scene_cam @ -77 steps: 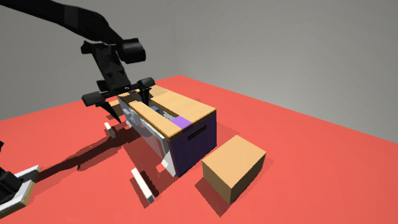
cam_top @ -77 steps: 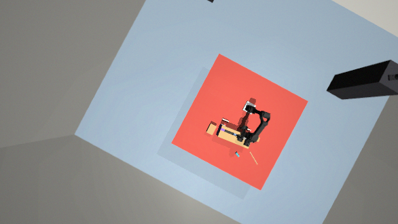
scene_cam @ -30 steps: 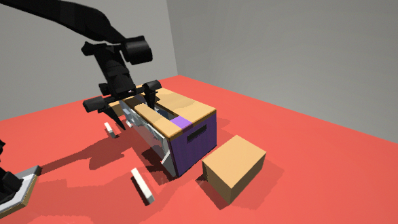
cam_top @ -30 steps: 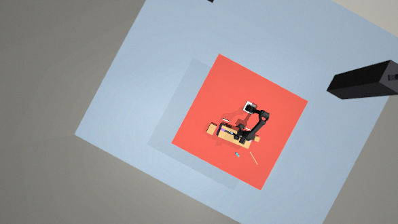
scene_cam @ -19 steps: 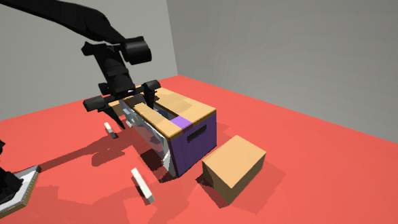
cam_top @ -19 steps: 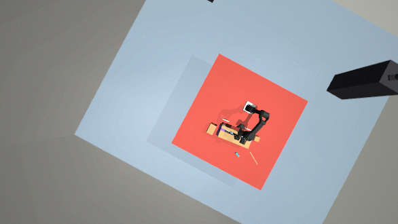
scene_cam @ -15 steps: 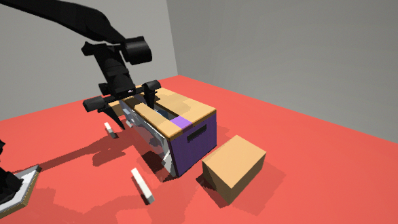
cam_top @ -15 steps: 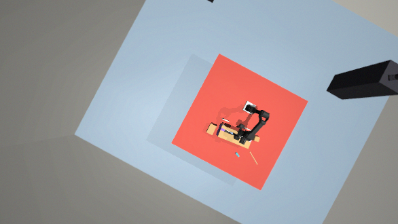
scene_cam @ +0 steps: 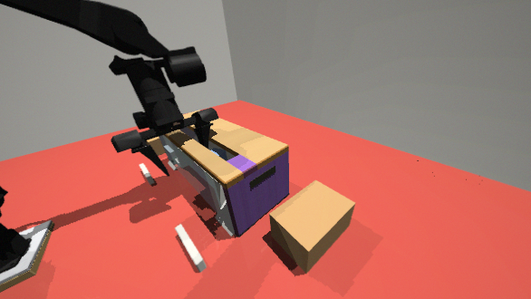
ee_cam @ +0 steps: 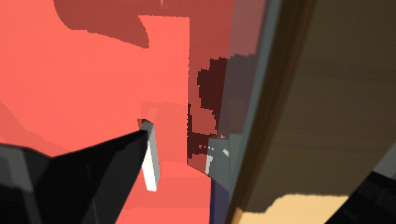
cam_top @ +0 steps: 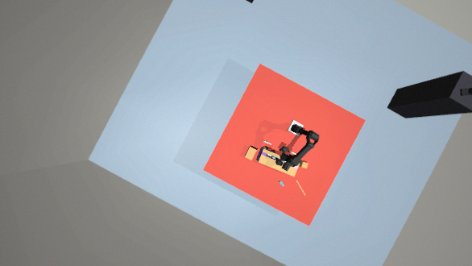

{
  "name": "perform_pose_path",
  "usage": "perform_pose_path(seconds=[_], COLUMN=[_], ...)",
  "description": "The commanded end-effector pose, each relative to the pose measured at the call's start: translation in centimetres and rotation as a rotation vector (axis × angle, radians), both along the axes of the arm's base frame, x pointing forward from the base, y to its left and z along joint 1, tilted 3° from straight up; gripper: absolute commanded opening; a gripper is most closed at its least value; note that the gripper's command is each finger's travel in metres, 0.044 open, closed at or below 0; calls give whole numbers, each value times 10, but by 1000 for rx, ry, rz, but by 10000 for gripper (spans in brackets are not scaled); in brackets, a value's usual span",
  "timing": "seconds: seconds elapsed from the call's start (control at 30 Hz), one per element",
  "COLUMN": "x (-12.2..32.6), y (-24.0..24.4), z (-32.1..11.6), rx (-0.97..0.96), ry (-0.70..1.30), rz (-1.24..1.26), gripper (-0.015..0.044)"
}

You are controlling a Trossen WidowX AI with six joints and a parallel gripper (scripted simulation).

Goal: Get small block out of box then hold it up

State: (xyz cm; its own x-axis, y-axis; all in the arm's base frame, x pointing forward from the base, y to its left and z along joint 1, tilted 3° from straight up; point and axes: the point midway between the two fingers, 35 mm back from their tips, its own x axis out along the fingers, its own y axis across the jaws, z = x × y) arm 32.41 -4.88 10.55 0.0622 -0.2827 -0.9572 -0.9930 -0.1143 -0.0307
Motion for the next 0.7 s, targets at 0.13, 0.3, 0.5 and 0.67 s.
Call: perform_pose_path(seconds=[0.13,0.3,0.5,0.67], x=[1,1,1,1], y=[-6,2,2,-2], z=[-1,0,0,0], rx=[0,1,1,0], ry=[0,0,0,0], rz=[4,4,4,4], gripper=[400,400,400,400])
